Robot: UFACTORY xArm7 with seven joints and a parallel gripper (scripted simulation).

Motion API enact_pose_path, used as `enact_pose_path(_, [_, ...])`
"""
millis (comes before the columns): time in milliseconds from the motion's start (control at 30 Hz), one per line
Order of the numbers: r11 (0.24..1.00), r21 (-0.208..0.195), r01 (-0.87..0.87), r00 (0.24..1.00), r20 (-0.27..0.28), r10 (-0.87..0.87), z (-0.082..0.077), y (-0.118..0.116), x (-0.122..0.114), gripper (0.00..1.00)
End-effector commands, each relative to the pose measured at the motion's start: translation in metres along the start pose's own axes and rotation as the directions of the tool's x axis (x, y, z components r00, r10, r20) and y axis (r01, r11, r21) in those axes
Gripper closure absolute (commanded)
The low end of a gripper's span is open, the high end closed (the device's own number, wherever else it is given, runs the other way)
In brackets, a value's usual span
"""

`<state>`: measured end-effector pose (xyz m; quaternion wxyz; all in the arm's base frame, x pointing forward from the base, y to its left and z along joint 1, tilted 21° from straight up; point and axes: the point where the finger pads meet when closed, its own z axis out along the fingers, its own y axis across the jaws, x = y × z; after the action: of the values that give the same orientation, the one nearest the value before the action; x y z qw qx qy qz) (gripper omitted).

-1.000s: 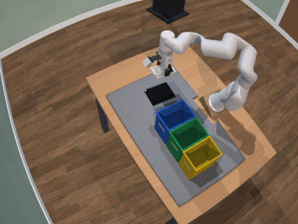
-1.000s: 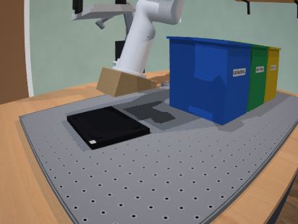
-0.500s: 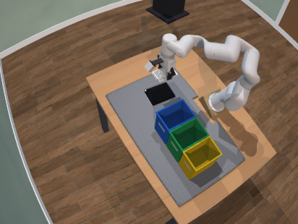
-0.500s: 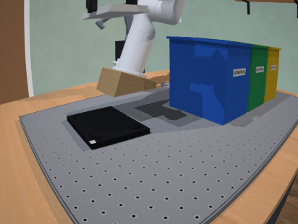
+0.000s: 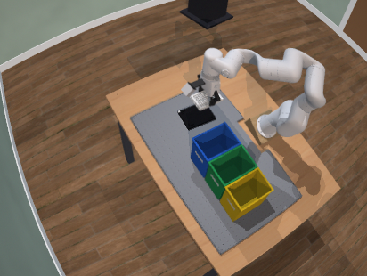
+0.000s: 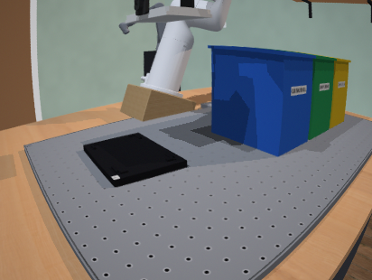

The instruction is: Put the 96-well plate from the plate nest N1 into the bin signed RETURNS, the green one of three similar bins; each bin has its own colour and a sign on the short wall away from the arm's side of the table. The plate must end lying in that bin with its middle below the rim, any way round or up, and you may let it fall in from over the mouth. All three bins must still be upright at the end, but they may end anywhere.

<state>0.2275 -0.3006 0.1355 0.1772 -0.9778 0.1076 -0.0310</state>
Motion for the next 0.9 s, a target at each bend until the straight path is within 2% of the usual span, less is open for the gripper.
enact_pose_path(0, [1.0, -0.004, 0.0, 1.0, -0.004, 0.0, -0.002, -0.015, 0.004, 1.0])
enact_pose_path(867, [1.0, -0.003, 0.0, 1.0, -0.004, 0.0, 0.001, -0.094, 0.018, 1.0])
